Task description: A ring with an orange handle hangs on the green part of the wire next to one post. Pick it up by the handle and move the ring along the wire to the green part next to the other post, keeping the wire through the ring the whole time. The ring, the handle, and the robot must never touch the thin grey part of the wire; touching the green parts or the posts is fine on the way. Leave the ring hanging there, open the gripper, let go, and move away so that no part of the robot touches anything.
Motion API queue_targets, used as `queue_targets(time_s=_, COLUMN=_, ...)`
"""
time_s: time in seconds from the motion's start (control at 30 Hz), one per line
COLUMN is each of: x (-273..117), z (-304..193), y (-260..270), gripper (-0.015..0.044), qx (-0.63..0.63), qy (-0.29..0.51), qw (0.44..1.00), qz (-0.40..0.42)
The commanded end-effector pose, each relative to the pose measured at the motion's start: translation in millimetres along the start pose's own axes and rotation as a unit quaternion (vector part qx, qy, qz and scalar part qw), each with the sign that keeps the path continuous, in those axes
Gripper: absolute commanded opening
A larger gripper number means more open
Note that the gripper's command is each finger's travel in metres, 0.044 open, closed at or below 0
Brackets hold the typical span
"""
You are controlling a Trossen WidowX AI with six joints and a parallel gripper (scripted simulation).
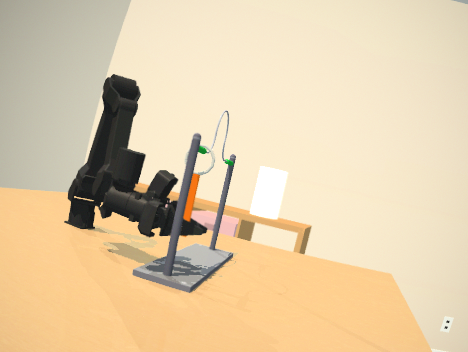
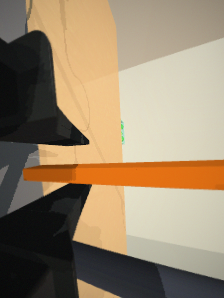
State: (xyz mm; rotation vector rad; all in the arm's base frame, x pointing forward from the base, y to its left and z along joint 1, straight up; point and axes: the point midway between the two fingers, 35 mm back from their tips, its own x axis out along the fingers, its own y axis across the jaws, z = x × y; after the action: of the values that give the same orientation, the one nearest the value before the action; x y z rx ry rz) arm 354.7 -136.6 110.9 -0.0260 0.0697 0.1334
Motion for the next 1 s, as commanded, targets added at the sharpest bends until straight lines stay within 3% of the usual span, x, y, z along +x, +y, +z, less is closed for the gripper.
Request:
queue_targets(time_s=0.0, x=0.8, z=0.3, y=-1.0, gripper=0.0160, qx=0.002, qy=-0.001, qw=1.000, qz=-0.002)
queue_targets(time_s=0.33, x=0.8, z=0.3, y=-1.0, gripper=0.0160, qx=0.002, qy=-0.001, qw=1.000, qz=-0.002)
queue_targets(time_s=0.73, x=0.5, z=0.2, y=-0.2, gripper=-0.0150, qx=0.000, qy=0.000, qw=1.000, qz=0.000)
queue_targets(time_s=0.97, x=0.5, z=1.3, y=-0.4, gripper=-0.0150, qx=0.000, qy=0.000, qw=1.000, qz=0.000)
